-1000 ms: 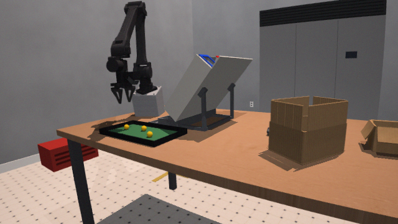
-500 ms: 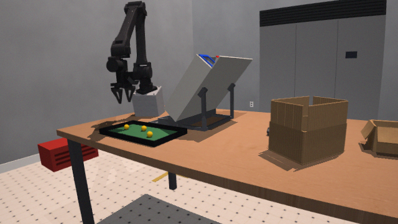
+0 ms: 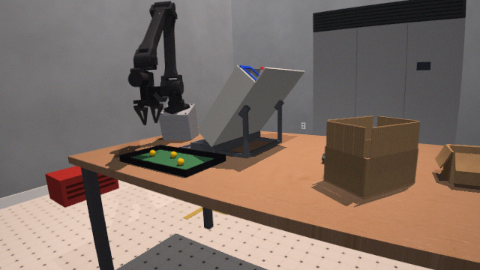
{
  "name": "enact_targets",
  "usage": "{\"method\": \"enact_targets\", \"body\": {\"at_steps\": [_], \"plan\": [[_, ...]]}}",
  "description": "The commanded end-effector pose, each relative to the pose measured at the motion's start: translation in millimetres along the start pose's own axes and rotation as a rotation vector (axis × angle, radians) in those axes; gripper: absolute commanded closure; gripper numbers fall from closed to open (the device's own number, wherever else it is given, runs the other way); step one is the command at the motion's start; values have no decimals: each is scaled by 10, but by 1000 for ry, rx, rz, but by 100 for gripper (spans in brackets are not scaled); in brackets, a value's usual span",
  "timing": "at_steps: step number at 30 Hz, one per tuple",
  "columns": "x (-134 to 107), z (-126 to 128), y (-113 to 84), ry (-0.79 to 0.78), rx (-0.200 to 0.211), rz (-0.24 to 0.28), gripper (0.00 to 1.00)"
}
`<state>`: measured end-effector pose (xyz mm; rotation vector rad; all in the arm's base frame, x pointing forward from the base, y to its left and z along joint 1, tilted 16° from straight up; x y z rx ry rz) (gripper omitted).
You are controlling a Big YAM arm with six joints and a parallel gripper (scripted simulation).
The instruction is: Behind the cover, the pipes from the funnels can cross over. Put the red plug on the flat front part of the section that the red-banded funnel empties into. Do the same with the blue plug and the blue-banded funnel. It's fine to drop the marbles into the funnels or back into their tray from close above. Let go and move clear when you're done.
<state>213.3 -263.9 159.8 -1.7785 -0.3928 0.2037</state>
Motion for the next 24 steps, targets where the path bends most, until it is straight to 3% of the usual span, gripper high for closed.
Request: {"method": "enact_targets", "body": {"at_steps": [1,6,10,19,21,22,24], "plan": [[36,-210,-154,-3,-68,-19,44],[33,-201,-132,-3,-63,-17,44],[-19,-47,93,-3,-10,0,44],[-31,-67,551,0,-8,1,44],[-31,-67,551,0,-8,1,44],[30,-239,527,-1,-43,-11,44],[1,-165,683,0,-26,-5,44]]}}
Point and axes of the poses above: the point where the finger pads meet when closed, its own y axis out along the fingers, its own z axis across the jaws, x = y × z, the point moved 8 cm from there along -y, back along the fingers, and after that the axes turned 12 degrees about -y, right-handed, at the moved point
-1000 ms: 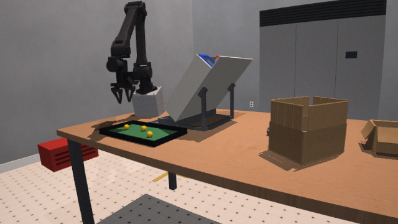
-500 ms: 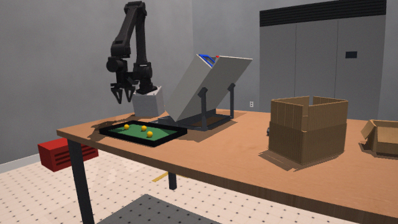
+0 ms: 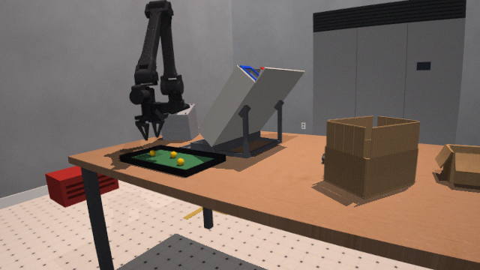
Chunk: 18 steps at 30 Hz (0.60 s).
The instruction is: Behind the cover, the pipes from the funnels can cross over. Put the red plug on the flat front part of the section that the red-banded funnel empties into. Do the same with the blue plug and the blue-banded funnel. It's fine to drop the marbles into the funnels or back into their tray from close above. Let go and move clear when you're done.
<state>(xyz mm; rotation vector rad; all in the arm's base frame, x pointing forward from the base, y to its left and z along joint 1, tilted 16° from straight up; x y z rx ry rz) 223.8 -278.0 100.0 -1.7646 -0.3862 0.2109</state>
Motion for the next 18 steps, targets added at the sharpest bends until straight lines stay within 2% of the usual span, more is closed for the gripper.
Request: {"method": "enact_targets", "body": {"at_steps": [1,7,9,10,14,18], "plan": [[-12,-124,124,1,-35,-9,44],[-21,-90,350,0,-25,-6,44],[-9,-134,327,1,-41,-11,44],[2,-171,251,1,-65,-18,44],[6,-184,247,2,-68,-19,44],[0,-164,300,2,-53,-14,44]]}}
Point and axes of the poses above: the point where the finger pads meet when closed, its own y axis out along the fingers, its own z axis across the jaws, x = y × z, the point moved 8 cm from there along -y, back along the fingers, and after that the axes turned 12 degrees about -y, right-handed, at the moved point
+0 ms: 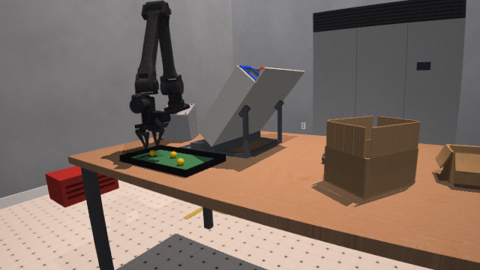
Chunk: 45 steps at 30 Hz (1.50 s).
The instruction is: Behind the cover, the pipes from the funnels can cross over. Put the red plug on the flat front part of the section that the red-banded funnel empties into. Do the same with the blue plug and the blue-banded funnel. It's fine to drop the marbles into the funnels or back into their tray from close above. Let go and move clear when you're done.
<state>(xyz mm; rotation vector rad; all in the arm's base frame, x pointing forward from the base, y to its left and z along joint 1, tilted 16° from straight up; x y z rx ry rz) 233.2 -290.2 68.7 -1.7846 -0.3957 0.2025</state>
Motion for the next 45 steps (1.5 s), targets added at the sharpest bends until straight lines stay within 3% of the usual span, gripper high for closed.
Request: {"method": "enact_targets", "body": {"at_steps": [1,23,30,31,36,45], "plan": [[-21,-93,-39,2,-31,-8,44],[-21,-93,-38,2,-31,-8,44],[-35,-50,47,1,-10,-1,44],[-25,-78,-23,1,-32,-8,44],[-51,-2,136,1,-1,1,44],[-49,-12,272,1,-8,-1,44]]}}
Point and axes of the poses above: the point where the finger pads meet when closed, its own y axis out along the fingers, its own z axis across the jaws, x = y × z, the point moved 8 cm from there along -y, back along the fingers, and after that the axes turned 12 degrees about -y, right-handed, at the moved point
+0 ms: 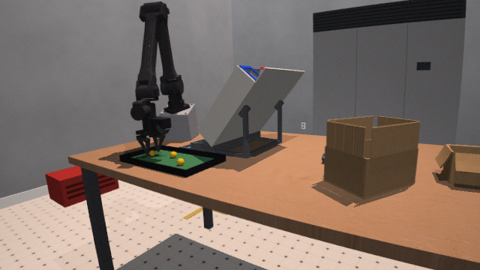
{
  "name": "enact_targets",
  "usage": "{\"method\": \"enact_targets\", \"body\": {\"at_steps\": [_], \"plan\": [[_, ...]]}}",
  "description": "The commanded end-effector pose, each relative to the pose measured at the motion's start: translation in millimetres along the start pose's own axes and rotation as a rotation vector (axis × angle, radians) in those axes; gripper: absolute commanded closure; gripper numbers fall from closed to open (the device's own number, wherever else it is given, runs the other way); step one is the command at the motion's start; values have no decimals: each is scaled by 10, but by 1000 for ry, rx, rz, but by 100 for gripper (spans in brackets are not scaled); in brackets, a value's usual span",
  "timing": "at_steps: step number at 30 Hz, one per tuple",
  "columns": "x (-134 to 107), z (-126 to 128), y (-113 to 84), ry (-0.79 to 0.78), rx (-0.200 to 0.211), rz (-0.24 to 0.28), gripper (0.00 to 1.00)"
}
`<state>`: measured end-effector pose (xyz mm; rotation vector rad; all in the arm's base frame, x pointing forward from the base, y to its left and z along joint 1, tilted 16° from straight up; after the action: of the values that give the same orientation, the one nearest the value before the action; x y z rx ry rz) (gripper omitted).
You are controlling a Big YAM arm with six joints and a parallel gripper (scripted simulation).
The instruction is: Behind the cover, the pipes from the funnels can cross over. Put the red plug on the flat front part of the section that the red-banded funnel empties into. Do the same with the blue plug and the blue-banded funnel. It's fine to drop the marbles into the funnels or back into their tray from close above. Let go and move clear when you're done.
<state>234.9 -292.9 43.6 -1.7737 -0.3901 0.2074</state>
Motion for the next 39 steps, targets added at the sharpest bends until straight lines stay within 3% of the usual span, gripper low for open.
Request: {"method": "enact_targets", "body": {"at_steps": [1,2,3,6,8,11,39], "plan": [[-36,-44,20,1,-20,-5,44],[-36,-44,20,1,-20,-5,44],[-11,-127,-80,1,-57,-16,44],[-32,-61,68,1,-21,-5,44],[-32,-57,80,1,-21,-5,44],[-16,-108,-18,1,-50,-14,44],[-17,-106,-13,1,-49,-14,44]]}}
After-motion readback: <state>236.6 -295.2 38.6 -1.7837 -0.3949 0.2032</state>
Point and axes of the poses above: the point where the finger pads meet when closed, its own y axis out along the fingers, its own z axis across the jaws, x = y × z, the point moved 8 cm from there along -y, back along the fingers, and after that the axes turned 12 degrees about -y, right-handed, at the moved point
